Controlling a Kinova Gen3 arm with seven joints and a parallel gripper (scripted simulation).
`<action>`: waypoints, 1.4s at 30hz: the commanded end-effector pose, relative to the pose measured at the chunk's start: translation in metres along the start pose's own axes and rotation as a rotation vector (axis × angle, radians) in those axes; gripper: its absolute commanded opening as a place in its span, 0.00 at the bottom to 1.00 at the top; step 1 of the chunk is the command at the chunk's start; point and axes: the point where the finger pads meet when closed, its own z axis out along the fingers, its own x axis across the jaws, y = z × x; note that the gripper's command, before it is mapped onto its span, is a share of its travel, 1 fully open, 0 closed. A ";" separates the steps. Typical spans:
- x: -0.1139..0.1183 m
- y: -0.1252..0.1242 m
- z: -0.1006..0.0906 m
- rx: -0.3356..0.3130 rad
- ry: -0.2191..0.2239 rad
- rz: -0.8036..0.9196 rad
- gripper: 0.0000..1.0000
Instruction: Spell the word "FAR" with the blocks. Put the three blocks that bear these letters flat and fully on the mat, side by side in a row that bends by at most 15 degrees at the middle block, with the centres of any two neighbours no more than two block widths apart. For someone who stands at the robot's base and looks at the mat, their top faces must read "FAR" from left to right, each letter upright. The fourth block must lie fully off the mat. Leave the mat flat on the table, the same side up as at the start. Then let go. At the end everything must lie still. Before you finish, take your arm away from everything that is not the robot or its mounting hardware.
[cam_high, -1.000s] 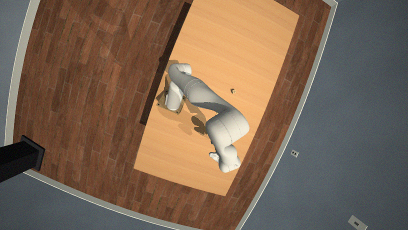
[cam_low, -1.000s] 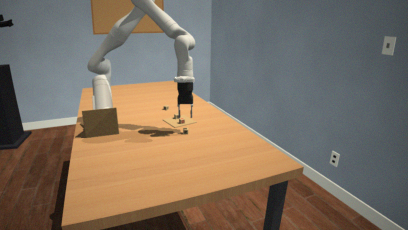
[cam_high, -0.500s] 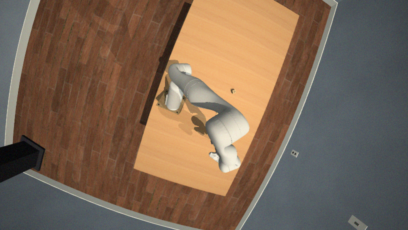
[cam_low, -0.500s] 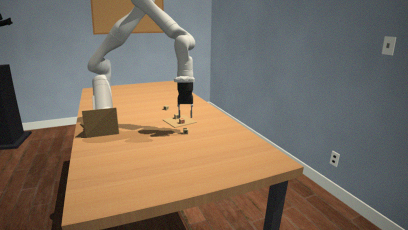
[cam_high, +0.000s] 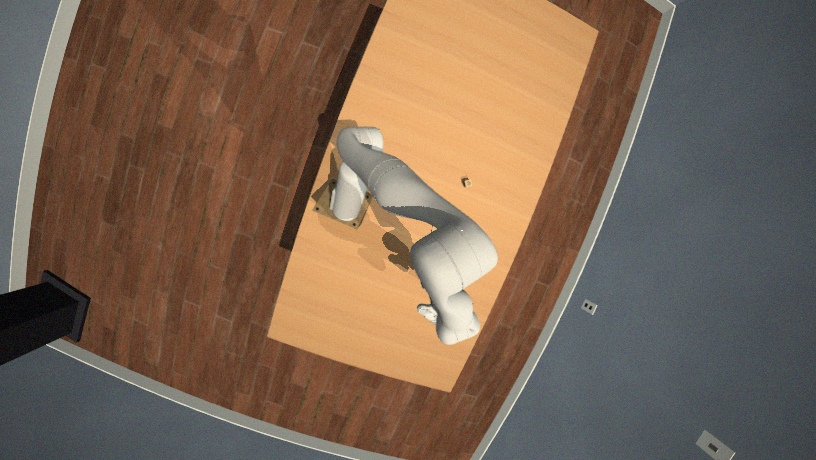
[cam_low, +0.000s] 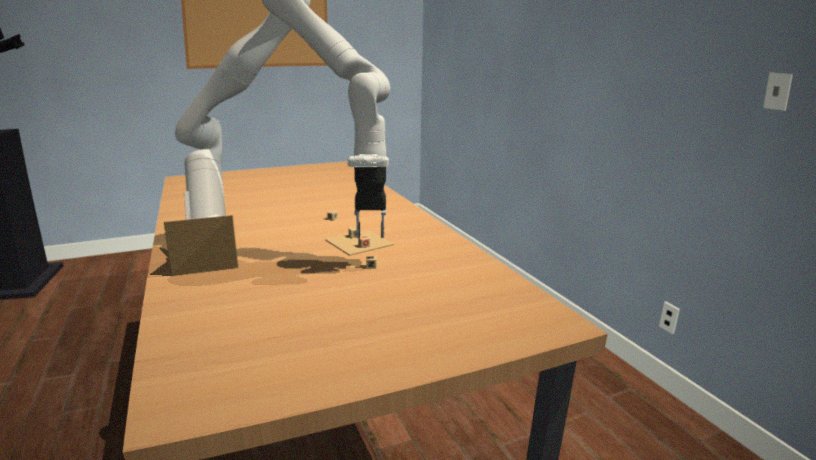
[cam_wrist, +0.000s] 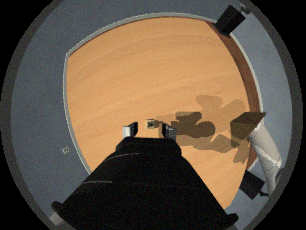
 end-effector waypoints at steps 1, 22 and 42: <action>0.000 0.001 0.006 -0.004 -0.003 0.014 1.00; -0.001 0.001 0.034 -0.004 -0.003 0.013 1.00; -0.002 0.001 0.047 -0.004 -0.004 0.013 1.00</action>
